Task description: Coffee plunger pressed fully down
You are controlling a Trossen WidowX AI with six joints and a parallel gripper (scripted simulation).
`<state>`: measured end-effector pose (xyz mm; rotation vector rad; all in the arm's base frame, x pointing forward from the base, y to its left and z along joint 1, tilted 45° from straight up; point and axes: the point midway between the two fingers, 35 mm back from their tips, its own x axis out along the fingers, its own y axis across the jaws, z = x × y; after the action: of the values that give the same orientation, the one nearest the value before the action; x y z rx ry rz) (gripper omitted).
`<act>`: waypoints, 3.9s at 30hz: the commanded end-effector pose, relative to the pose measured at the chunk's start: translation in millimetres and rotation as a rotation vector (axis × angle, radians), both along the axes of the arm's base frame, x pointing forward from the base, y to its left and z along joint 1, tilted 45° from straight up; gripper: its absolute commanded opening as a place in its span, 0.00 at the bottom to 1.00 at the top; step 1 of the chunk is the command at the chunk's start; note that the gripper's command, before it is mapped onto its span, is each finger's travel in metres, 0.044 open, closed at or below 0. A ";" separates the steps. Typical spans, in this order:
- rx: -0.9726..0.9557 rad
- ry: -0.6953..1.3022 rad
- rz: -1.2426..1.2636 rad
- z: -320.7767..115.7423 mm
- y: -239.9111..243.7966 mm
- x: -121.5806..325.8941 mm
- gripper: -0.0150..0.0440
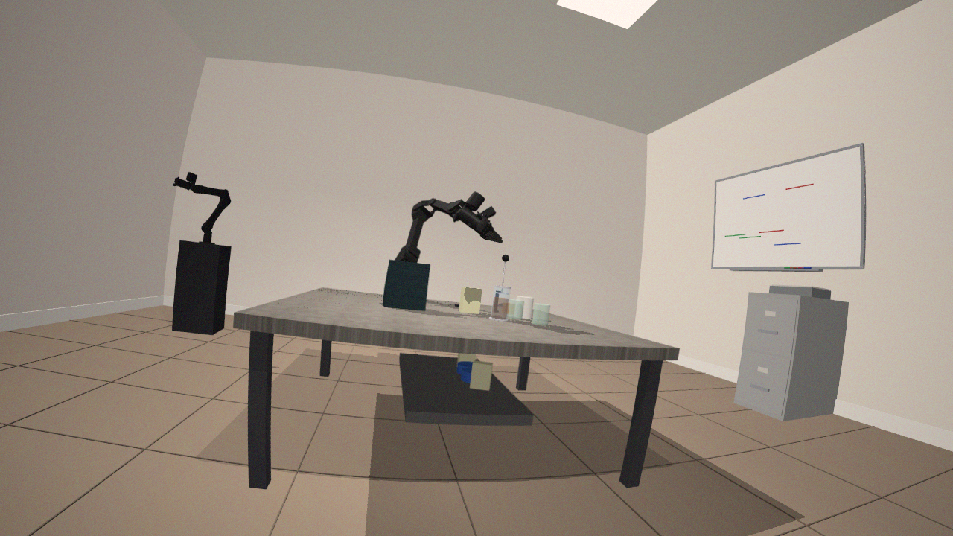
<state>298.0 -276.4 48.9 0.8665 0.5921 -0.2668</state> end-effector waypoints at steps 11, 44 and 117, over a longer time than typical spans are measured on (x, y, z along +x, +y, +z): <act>0.019 0.014 -0.008 -34.1 32.2 0.1 1.00; 0.018 0.011 -0.008 -55.8 33.5 29.7 0.64; 0.021 0.009 -0.008 -124.5 86.5 59.0 0.45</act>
<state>359.5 -215.6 -52.6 0.8393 0.5221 -0.3039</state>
